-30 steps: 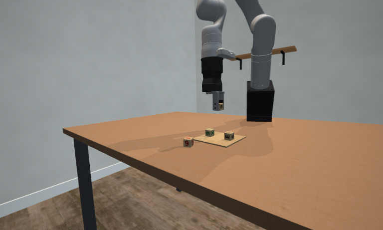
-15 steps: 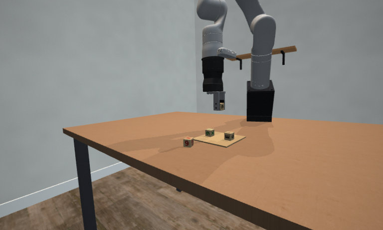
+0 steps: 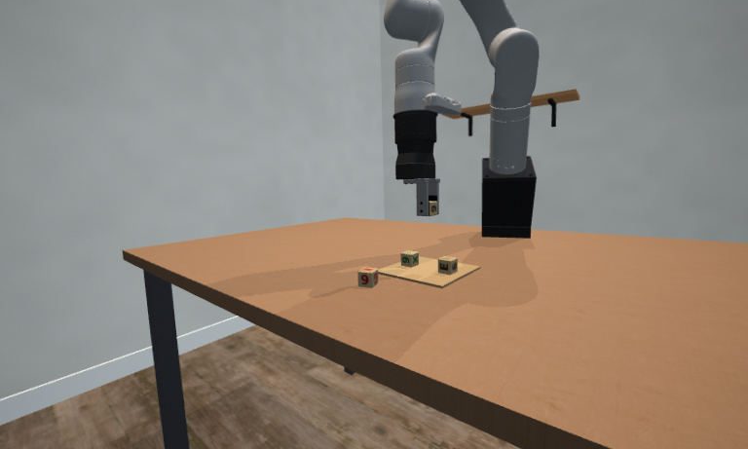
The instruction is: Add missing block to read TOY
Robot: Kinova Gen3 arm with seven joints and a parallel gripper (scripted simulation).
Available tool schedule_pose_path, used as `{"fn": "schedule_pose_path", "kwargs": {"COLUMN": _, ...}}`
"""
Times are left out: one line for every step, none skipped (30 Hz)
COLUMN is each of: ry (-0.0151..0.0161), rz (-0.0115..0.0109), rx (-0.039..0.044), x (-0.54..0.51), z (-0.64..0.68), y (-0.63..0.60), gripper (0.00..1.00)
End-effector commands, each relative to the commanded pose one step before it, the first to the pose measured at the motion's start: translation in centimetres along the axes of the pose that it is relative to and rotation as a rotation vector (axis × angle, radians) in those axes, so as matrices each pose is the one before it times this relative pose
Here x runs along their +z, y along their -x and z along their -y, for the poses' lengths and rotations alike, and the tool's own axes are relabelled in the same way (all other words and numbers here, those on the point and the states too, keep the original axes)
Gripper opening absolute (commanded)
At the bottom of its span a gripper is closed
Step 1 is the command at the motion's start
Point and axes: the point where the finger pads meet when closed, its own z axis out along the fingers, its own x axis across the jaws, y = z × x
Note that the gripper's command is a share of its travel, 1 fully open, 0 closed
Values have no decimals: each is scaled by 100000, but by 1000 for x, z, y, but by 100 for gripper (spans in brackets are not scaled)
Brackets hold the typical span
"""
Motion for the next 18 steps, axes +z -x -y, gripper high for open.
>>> {"fn": "schedule_pose_path", "kwargs": {"ry": 27, "rz": -26, "rx": -178, "x": 41, "z": 43, "y": -17, "gripper": 49}}
{"fn": "schedule_pose_path", "kwargs": {"ry": 1, "rz": 1, "rx": 1, "x": 26, "z": -1, "y": -2, "gripper": 49}}
{"fn": "schedule_pose_path", "kwargs": {"ry": 1, "rz": 2, "rx": 1, "x": 29, "z": -1, "y": -1, "gripper": 49}}
{"fn": "schedule_pose_path", "kwargs": {"ry": 0, "rz": 3, "rx": 0, "x": 32, "z": -1, "y": -1, "gripper": 49}}
{"fn": "schedule_pose_path", "kwargs": {"ry": -1, "rz": 5, "rx": 0, "x": 35, "z": -1, "y": -1, "gripper": 49}}
{"fn": "schedule_pose_path", "kwargs": {"ry": -3, "rz": 7, "rx": -1, "x": 38, "z": 0, "y": -1, "gripper": 49}}
{"fn": "schedule_pose_path", "kwargs": {"ry": -5, "rz": 9, "rx": -1, "x": 40, "z": 0, "y": 0, "gripper": 49}}
{"fn": "schedule_pose_path", "kwargs": {"ry": -7, "rz": 12, "rx": -2, "x": 43, "z": 1, "y": 1, "gripper": 49}}
{"fn": "schedule_pose_path", "kwargs": {"ry": -9, "rz": 15, "rx": -3, "x": 45, "z": 2, "y": 1, "gripper": 49}}
{"fn": "schedule_pose_path", "kwargs": {"ry": -12, "rz": 19, "rx": -5, "x": 47, "z": 3, "y": 2, "gripper": 49}}
{"fn": "schedule_pose_path", "kwargs": {"ry": -14, "rz": 32, "rx": -4, "x": 46, "z": 3, "y": 8, "gripper": 49}}
{"fn": "schedule_pose_path", "kwargs": {"ry": -9, "rz": 67, "rx": 3, "x": 39, "z": 2, "y": 23, "gripper": 49}}
{"fn": "schedule_pose_path", "kwargs": {"ry": -8, "rz": 64, "rx": 3, "x": 40, "z": 2, "y": 22, "gripper": 49}}
{"fn": "schedule_pose_path", "kwargs": {"ry": 0, "rz": 0, "rx": 0, "x": 0, "z": 0, "y": 0, "gripper": 49}}
{"fn": "schedule_pose_path", "kwargs": {"ry": 0, "rz": 0, "rx": 0, "x": 0, "z": 0, "y": 0, "gripper": 49}}
{"fn": "schedule_pose_path", "kwargs": {"ry": -7, "rz": 60, "rx": 3, "x": 40, "z": 2, "y": 20, "gripper": 49}}
{"fn": "schedule_pose_path", "kwargs": {"ry": -6, "rz": 55, "rx": 2, "x": 39, "z": 1, "y": 19, "gripper": 49}}
{"fn": "schedule_pose_path", "kwargs": {"ry": -5, "rz": 48, "rx": 2, "x": 39, "z": 1, "y": 16, "gripper": 49}}
